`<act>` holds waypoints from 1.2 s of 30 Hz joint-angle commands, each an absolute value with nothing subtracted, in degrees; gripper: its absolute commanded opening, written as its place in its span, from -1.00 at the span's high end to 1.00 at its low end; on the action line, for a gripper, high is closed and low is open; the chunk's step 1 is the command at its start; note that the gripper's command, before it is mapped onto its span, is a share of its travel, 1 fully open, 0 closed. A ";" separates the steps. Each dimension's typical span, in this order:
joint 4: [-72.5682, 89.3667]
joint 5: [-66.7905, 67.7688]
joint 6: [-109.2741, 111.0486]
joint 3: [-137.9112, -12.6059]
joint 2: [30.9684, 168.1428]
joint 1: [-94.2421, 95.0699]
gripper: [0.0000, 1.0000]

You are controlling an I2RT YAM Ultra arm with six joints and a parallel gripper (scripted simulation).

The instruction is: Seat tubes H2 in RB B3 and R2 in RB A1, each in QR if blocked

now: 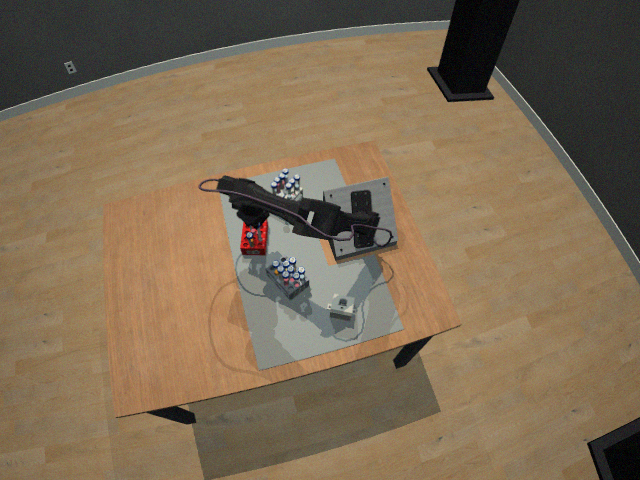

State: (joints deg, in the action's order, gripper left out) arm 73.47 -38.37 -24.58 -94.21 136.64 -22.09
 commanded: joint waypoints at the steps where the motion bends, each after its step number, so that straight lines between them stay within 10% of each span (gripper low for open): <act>1: 72.34 -38.97 -25.14 -93.00 135.13 -22.90 1.00; 36: 68.46 -39.62 -26.83 -90.00 134.84 -21.24 1.00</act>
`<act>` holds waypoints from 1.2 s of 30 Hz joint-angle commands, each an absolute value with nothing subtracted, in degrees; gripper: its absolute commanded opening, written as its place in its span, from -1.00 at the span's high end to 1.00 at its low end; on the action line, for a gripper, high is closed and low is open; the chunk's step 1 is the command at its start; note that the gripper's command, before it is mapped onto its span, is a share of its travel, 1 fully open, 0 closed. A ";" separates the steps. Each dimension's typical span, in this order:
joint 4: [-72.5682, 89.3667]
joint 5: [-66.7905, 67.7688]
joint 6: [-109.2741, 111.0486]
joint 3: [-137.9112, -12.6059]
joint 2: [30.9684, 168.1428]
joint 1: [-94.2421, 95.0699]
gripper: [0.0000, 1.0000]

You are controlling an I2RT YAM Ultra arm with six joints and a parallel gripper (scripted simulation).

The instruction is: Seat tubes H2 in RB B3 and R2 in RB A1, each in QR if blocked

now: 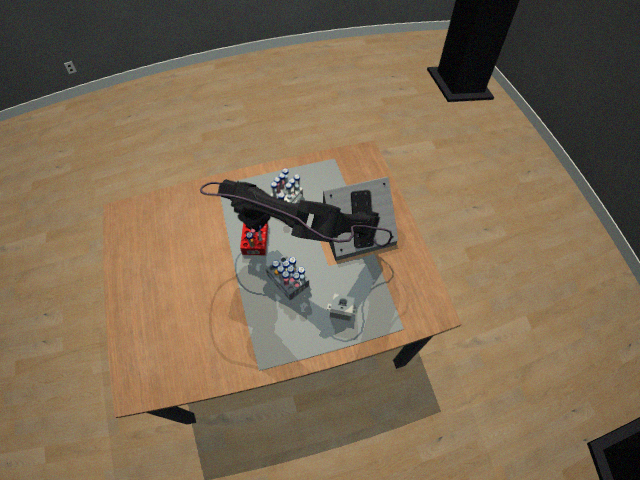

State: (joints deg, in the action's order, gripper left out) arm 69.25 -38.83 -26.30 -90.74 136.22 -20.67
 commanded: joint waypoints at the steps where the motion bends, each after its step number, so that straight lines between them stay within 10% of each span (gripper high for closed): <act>1: 68.34 -39.64 -26.87 -90.73 134.90 -21.08 1.00; 36: 66.07 -39.60 -27.83 -88.80 135.77 -19.91 1.00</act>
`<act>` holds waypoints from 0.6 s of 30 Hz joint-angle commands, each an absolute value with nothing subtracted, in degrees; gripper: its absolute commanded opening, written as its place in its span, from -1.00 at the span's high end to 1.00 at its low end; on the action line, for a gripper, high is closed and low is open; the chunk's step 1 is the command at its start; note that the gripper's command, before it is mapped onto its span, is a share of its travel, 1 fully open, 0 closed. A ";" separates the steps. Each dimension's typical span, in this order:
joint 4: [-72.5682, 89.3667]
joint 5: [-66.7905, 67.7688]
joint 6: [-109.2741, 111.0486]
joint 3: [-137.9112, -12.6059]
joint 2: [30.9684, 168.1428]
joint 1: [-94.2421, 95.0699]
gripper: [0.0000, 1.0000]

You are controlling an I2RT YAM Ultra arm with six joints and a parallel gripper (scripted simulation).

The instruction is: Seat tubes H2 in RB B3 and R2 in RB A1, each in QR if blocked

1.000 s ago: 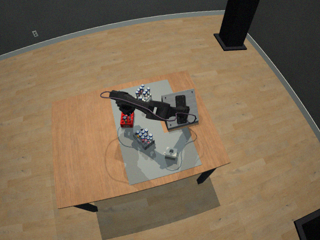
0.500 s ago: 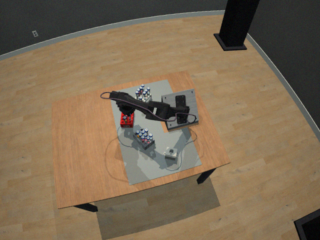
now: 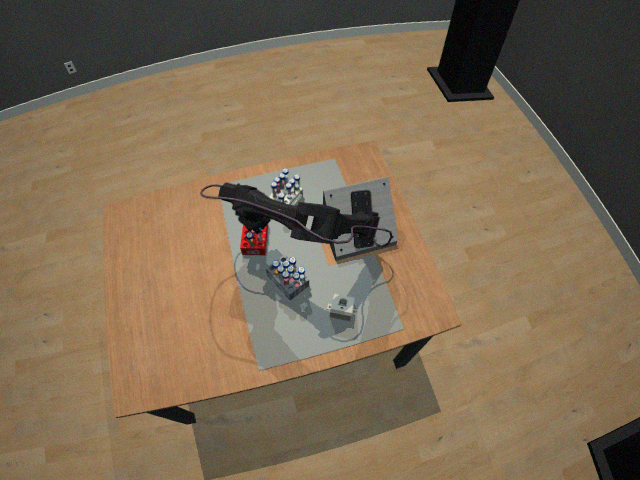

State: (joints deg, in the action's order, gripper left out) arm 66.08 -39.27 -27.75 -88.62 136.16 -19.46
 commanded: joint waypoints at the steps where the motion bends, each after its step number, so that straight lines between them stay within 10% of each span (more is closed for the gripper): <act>1: 66.07 -39.60 -27.83 -88.80 135.77 -19.91 1.00; 2: 66.07 -39.60 -27.83 -88.80 135.77 -19.91 0.53; 18: 66.07 -39.60 -27.83 -88.80 135.77 -19.91 0.40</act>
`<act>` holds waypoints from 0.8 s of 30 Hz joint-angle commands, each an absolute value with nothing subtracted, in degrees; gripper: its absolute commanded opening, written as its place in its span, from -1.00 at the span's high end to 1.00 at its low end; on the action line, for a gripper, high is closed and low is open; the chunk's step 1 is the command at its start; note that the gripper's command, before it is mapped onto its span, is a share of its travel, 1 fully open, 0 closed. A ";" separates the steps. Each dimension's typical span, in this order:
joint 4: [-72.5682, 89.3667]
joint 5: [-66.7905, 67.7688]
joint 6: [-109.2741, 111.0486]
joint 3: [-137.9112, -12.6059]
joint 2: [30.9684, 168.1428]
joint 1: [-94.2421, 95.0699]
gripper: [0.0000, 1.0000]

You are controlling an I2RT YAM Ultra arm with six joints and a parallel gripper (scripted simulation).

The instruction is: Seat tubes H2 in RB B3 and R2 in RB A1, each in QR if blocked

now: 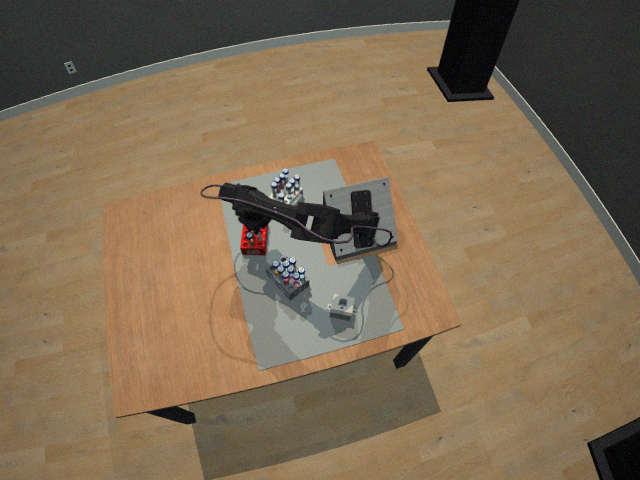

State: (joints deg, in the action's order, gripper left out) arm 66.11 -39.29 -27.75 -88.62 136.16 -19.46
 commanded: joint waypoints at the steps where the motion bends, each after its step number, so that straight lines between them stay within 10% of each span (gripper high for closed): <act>1: 66.07 -39.60 -27.83 -88.80 135.77 -19.91 0.40; 24: 73.12 -37.84 -24.01 -93.75 134.21 -23.51 0.40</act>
State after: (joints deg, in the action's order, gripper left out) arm 70.13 -39.11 -25.58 -92.05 136.14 -21.47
